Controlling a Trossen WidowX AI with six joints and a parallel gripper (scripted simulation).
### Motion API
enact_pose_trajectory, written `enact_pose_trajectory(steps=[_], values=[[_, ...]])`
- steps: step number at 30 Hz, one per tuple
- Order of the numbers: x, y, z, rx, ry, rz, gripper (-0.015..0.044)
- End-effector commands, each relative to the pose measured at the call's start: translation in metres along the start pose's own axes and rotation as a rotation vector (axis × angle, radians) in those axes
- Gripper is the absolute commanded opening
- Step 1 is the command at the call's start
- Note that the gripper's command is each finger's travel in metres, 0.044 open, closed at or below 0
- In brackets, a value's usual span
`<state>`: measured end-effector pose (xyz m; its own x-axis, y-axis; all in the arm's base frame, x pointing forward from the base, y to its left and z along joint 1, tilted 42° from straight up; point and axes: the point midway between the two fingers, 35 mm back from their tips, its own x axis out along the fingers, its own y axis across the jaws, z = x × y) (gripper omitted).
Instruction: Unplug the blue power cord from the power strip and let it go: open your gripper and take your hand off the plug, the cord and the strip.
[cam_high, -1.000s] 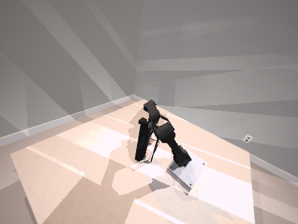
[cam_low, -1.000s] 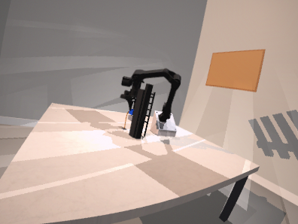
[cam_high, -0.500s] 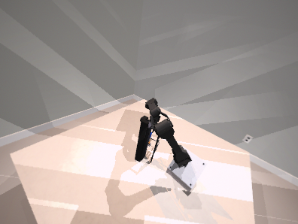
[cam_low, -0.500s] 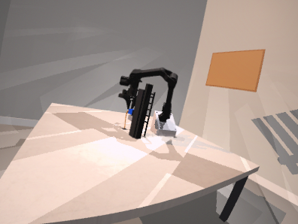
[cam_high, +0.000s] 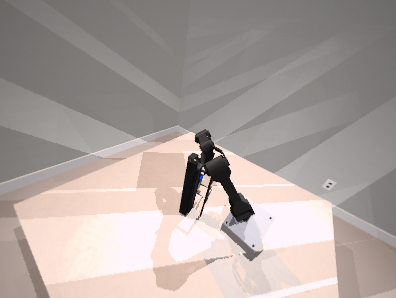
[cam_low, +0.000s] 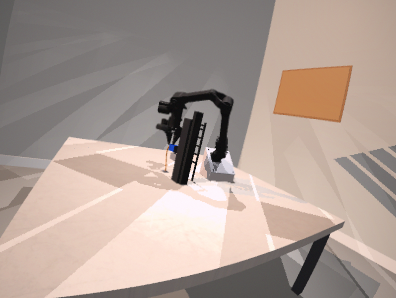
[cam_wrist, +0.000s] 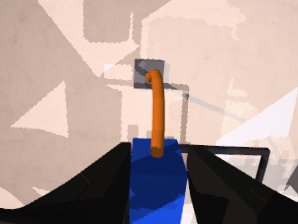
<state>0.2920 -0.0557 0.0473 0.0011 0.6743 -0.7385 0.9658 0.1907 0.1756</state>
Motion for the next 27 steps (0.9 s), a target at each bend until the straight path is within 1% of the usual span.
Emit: enact_pose_trajectory(steps=[1, 10, 14, 18, 27], values=[[0.001, 0.001, -0.004, -0.001, 0.007, 0.001, 0.0157], [0.001, 0.001, -0.004, -0.001, 0.007, 0.001, 0.016], [-0.01, 0.0, -0.004, 0.007, -0.021, 0.016, 0.016], [-0.01, 0.0, -0.004, 0.007, -0.021, 0.016, 0.016], [-0.01, 0.0, -0.015, 0.007, -0.021, 0.016, 0.016]])
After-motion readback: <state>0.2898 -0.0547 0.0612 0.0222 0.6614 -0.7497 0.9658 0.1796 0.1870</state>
